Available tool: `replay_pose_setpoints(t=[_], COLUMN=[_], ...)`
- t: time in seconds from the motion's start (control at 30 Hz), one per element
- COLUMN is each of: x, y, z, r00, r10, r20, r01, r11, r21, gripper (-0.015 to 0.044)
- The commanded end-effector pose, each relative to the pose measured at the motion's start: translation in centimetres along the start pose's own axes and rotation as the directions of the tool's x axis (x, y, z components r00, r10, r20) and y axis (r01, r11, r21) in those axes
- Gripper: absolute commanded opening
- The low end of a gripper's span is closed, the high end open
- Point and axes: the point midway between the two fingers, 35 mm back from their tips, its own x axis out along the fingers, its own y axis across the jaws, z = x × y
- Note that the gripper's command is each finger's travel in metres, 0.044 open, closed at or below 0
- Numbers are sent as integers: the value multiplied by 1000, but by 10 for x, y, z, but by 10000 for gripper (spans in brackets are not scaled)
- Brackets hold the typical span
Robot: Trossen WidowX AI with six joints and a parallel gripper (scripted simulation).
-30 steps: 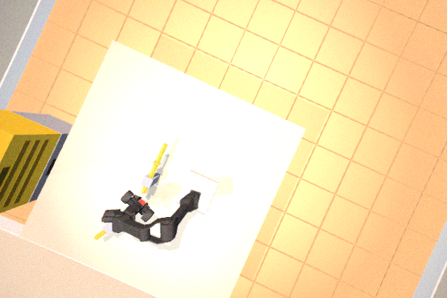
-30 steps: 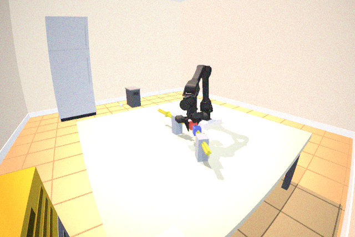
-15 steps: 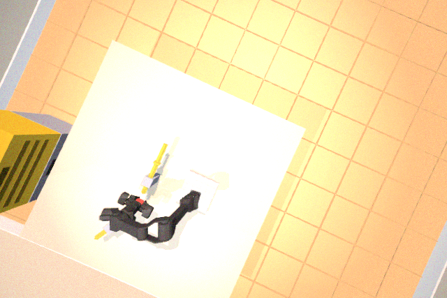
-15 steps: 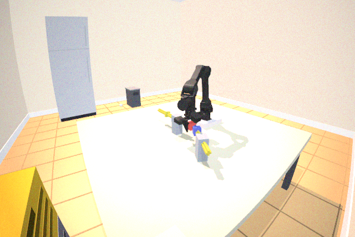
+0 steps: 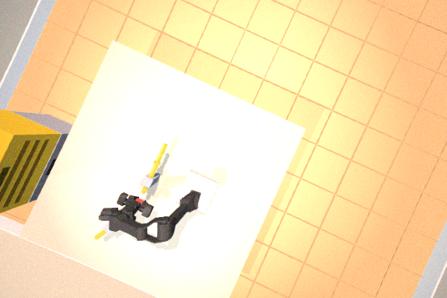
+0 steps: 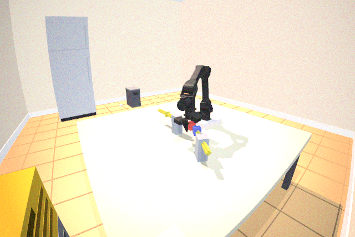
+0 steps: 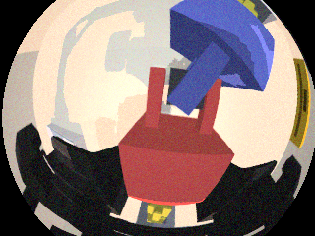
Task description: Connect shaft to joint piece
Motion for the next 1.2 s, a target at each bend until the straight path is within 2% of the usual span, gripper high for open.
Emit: replay_pose_setpoints(t=[0.0,0.17,0.33,0.43,0.8,1.17], x=[0,0,0,0,0,0], y=[0,0,0,0,0,0], z=[0,0,0,0,0,0], r00=[1000,1000,1000,1000,1000,1000], r10=[0,0,0,0,0,0], r20=[0,0,0,0,0,0], r01=[0,0,0,0,0,0], r11=[1000,1000,1000,1000,1000,1000], r21=[1,1,1,1,1,1], gripper=[0,0,131,147,436,440])
